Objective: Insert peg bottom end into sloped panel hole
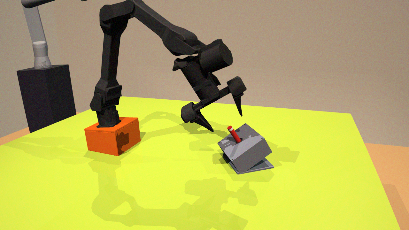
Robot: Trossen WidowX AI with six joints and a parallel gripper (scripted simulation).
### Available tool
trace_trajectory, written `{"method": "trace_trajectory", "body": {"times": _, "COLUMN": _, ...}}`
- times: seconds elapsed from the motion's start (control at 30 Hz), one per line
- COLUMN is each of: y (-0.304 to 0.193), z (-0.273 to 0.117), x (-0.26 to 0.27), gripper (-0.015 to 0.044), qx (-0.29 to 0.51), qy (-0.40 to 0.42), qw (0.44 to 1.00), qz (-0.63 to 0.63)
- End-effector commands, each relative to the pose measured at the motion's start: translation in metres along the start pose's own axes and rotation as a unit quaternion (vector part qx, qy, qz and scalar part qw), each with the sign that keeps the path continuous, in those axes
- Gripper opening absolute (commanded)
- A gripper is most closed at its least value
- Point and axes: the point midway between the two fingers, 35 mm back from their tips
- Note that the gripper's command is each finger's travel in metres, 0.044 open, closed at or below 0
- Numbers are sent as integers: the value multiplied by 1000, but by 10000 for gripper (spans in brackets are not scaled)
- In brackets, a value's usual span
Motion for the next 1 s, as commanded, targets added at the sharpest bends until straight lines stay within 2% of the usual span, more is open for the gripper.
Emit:
{"method": "trace_trajectory", "body": {"times": 0.0, "y": 0, "z": -11, "x": -2, "gripper": 440, "qx": 1, "qy": -6, "qw": 1000, "qz": -2}}
{"method": "trace_trajectory", "body": {"times": 0.7, "y": -1, "z": -49, "x": 3, "gripper": 440, "qx": 1, "qy": -4, "qw": 1000, "qz": -1}}
{"method": "trace_trajectory", "body": {"times": 0.97, "y": -1, "z": -50, "x": 3, "gripper": 440, "qx": 1, "qy": -4, "qw": 1000, "qz": -1}}
Point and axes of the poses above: the point midway between the two fingers, 35 mm back from their tips, its own z axis out along the fingers, its own x axis across the jaws, y = z × x, and after that the axes turned 3 degrees about -z, right-handed
